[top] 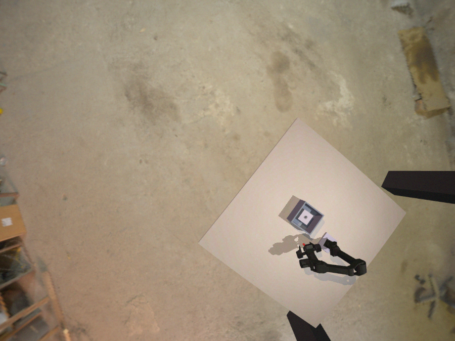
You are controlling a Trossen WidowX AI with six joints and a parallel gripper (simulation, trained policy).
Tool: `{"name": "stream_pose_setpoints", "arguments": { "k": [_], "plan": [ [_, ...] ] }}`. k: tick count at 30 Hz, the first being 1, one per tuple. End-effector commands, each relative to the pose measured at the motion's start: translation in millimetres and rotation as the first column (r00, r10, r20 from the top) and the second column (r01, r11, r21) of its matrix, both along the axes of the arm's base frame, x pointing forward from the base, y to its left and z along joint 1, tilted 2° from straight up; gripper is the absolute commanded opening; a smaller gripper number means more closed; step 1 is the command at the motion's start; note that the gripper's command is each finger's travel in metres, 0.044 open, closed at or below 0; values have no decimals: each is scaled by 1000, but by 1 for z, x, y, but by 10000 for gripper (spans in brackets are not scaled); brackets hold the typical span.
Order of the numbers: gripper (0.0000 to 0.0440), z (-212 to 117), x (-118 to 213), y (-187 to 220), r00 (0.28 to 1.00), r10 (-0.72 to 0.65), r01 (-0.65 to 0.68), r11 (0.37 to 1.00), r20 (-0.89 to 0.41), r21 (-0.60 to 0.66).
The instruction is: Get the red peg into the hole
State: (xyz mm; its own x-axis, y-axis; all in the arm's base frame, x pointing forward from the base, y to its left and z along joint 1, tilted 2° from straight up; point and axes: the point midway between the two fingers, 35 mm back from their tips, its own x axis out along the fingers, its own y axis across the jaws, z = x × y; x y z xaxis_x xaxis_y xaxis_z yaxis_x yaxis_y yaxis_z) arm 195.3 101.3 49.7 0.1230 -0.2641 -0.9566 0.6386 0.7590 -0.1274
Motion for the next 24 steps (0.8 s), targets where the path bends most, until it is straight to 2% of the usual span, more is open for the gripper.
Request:
{"name": "stream_pose_setpoints", "arguments": {
  "k": [1,14,15,24],
  "plan": [
    [350,-15,-3,-1,1000,-12,12,1000,-24,5],
    [15,-31,-8,-7,993,-63,63,998,-97,-9],
    [0,-31,-9,-7,993,-65,64,998,-101,-13],
    [0,5,7,-23,998,-50,48,996,-31,-70]
  ]
}}
